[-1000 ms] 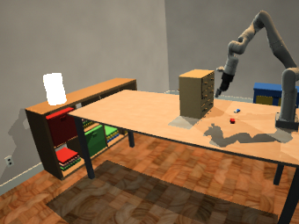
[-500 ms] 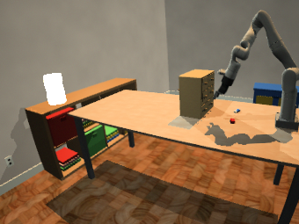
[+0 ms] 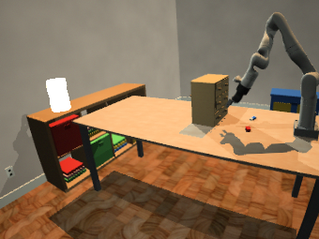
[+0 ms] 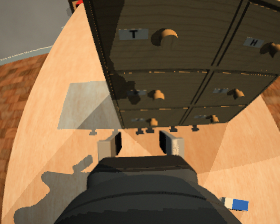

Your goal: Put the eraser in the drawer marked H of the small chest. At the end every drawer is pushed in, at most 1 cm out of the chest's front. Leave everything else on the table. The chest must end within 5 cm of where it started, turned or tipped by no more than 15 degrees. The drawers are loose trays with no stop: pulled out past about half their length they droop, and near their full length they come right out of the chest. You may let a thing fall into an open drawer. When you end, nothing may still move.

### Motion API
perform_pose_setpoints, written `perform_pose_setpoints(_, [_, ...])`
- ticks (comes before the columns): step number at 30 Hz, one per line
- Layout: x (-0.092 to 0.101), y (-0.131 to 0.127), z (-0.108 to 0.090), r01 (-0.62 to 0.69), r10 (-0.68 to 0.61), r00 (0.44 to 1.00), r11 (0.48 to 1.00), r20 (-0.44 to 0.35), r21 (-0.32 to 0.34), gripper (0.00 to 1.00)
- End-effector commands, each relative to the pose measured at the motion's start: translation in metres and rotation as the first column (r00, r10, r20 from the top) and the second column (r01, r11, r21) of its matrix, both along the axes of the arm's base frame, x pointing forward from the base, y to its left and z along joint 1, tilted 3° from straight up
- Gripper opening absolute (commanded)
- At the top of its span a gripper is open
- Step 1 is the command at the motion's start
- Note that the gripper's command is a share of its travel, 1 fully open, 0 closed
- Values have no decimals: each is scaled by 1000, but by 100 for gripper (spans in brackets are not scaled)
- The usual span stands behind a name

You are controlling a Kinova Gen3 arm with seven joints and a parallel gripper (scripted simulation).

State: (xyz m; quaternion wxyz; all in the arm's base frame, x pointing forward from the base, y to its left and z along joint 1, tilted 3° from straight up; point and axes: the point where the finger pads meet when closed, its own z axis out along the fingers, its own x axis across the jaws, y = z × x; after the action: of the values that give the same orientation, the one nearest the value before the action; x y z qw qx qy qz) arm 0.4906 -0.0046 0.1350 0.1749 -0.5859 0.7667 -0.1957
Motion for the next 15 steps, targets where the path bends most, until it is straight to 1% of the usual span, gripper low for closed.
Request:
perform_pose_setpoints(1, [-2,5,-6,-13,13,1000,1000,5,-2,100])
perform_pose_setpoints(4, [-1,5,-7,-12,12,1000,1000,11,-4,100])
perform_pose_setpoints(15, [5,3,-16,-8,10,997,1000,74,-22,100])
